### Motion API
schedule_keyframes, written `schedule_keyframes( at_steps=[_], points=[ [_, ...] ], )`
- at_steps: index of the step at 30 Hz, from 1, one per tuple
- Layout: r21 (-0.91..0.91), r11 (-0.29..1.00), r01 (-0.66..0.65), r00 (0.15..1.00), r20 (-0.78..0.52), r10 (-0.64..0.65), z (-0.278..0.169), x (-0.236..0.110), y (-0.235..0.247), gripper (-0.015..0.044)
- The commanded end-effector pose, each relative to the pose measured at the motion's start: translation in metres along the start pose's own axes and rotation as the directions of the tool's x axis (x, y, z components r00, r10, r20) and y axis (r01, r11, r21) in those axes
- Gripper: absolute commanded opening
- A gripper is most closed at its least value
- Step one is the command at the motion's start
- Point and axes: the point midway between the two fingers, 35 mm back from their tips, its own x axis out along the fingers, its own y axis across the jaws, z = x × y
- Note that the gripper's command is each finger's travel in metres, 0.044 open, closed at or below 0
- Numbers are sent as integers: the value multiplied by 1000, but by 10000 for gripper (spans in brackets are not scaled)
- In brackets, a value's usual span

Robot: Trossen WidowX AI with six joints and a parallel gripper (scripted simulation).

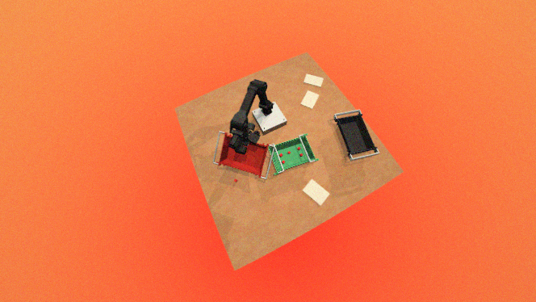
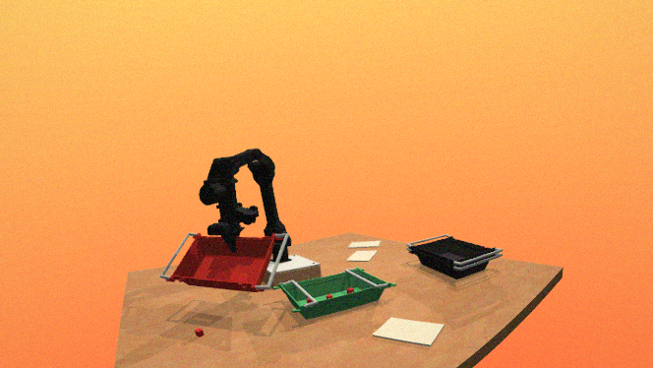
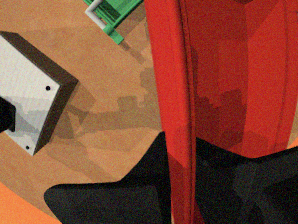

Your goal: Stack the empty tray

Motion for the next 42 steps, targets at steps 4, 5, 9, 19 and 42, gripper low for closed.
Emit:
schedule_keyframes(
  at_steps=[4, 5, 9, 19, 42],
  points=[
    [-62, 998, 29, 1000, 5, -29, 31, -7, 0, 0],
    [-71, 997, 29, 1000, 5, -29, 35, -7, 0, 0],
    [-107, 994, 29, 1000, 7, -29, 51, -7, 1, 0],
    [-198, 980, 30, 1000, 11, -28, 91, -7, 8, 0],
    [-398, 917, 28, 1000, 20, -22, 176, -7, 42, 0]
  ],
)
